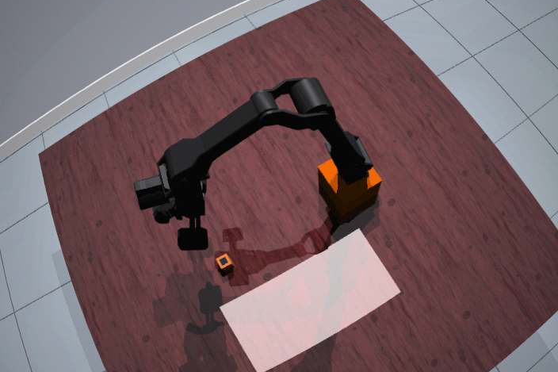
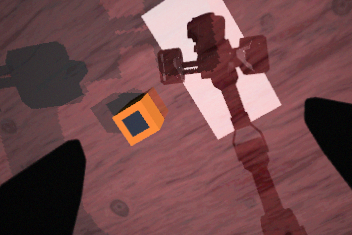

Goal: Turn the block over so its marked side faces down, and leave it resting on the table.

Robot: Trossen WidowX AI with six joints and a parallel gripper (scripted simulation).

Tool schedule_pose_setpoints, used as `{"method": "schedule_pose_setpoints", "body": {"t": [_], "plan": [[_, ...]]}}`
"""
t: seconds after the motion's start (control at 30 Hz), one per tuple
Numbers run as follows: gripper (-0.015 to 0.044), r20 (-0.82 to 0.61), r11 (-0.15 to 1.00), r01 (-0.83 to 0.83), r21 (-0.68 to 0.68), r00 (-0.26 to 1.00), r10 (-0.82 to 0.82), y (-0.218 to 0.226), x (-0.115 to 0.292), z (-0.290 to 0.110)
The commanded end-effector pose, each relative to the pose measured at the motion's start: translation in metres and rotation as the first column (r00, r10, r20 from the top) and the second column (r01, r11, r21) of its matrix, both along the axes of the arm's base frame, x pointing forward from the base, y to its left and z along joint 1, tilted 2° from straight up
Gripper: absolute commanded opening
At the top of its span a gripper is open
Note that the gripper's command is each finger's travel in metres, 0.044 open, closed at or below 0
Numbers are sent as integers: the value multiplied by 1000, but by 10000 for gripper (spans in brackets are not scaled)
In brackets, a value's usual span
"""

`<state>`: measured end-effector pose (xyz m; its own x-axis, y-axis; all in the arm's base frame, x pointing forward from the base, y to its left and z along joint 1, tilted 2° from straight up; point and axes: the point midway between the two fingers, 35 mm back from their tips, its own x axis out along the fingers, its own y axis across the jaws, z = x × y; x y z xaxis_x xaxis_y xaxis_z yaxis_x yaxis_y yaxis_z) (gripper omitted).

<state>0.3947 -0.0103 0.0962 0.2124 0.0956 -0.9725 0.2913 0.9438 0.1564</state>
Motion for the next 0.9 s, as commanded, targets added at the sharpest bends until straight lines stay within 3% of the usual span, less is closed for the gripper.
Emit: {"method": "schedule_pose_setpoints", "body": {"t": [0.0, 0.1, 0.3, 0.43, 0.87], "plan": [[440, -153, 952, -298, -72, 946, 285, 56, -6, -39], [440, -205, 910, -404, -89, 902, 380, 75, -10, -51], [440, -205, 910, -404, -90, 902, 380, 72, -6, -53], [440, -205, 910, -404, -89, 902, 380, 72, -6, -86], [440, -205, 910, -404, -90, 902, 380, 72, -5, -101]]}}
